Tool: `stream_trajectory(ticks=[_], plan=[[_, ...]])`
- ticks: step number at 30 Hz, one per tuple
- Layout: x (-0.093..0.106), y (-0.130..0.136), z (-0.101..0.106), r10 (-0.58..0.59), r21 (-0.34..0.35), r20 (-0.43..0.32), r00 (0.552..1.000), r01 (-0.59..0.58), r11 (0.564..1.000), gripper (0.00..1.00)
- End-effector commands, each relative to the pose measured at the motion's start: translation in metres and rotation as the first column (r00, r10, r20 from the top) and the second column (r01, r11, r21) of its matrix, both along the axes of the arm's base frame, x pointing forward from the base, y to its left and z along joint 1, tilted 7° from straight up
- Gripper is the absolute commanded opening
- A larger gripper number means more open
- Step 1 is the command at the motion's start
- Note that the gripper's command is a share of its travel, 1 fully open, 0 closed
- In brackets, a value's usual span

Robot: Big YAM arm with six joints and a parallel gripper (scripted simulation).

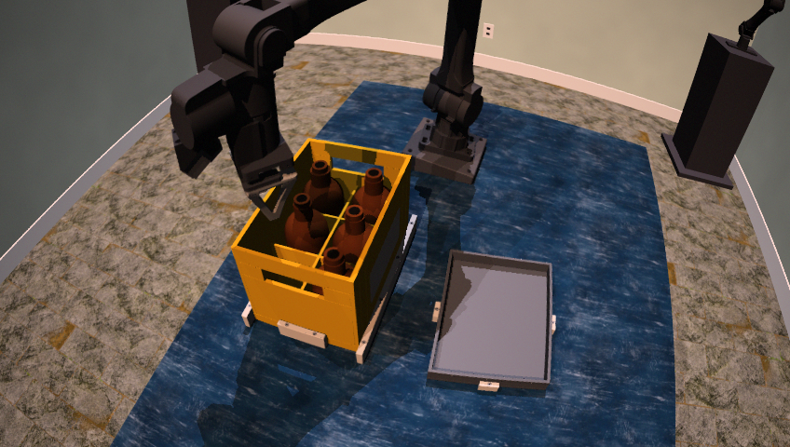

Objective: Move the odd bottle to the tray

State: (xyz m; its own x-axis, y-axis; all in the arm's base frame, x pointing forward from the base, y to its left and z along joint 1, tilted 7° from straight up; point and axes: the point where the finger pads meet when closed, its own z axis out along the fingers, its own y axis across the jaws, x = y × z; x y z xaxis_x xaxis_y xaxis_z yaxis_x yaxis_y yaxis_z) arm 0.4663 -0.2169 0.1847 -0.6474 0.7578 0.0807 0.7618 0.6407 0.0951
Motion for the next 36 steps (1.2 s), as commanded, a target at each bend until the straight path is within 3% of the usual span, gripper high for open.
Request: stream_trajectory(ticks=[1,16,19,20,22,36], plan=[[0.007,0.001,-0.006,0.014,-0.002,0.004,1.0,-0.014,1.0,0.61],[0.006,0.005,-0.023,0.005,0.002,-0.004,1.0,-0.005,1.0,0.61],[0.007,0.005,-0.023,0.003,0.0,-0.001,1.0,-0.003,1.0,0.61],[0.017,-0.004,-0.01,-0.003,-0.017,0.035,0.999,0.003,1.0,0.61],[0.005,0.004,-0.028,-0.002,0.002,-0.004,1.0,0.002,1.0,0.61],[0.009,0.005,-0.039,0.002,-0.002,0.005,1.0,-0.002,1.0,0.61]])
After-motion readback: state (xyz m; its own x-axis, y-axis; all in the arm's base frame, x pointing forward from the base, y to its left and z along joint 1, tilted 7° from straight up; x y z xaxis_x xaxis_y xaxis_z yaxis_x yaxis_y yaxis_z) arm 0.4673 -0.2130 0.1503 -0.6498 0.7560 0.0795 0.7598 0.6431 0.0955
